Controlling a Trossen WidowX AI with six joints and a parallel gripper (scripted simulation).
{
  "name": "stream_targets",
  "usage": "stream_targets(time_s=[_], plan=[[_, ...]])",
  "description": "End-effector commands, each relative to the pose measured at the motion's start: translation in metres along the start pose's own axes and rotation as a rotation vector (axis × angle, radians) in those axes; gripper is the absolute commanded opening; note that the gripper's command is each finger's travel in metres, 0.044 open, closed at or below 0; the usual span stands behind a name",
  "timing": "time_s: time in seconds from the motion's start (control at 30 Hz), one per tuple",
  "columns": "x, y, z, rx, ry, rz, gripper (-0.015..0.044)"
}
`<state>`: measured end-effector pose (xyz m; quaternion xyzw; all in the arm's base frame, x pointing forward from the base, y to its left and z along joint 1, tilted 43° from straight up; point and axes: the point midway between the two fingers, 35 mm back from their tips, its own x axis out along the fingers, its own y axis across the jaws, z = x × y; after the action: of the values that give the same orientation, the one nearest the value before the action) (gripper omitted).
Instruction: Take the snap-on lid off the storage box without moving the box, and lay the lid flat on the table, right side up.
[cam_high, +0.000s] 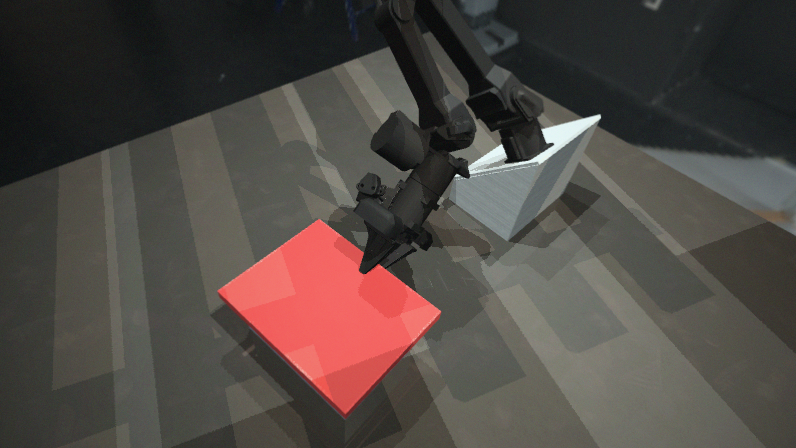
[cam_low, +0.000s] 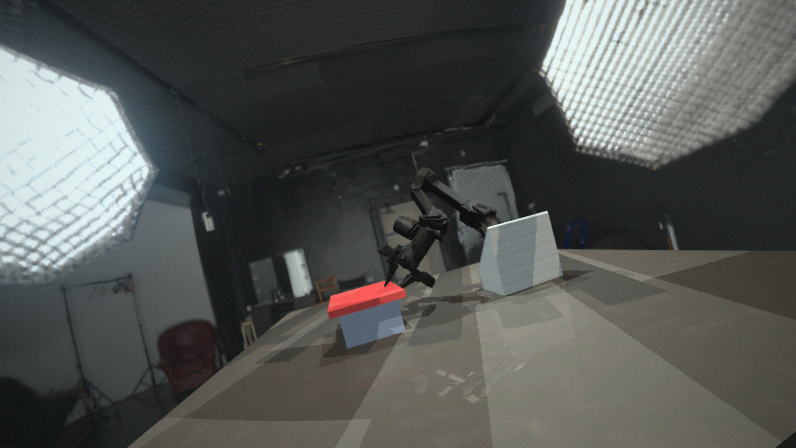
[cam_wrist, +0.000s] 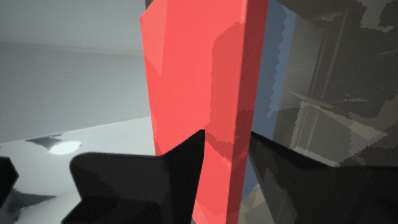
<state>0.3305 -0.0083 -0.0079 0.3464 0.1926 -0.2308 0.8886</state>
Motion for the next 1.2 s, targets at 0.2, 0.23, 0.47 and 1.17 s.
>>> stream_targets(time_s=[0.2,0.23,0.47,1.17], plan=[[-0.0026,0.0029,0.0000,0.003,0.000,0.004,0.0000],[-0.0028,0.0030,0.0000,0.003,0.000,0.004,0.0000],[-0.0040,0.0038,0.0000,0.003,0.000,0.004,0.0000],[-0.0073,0.0066,0.0002,0.003,0.000,0.004,0.0000]])
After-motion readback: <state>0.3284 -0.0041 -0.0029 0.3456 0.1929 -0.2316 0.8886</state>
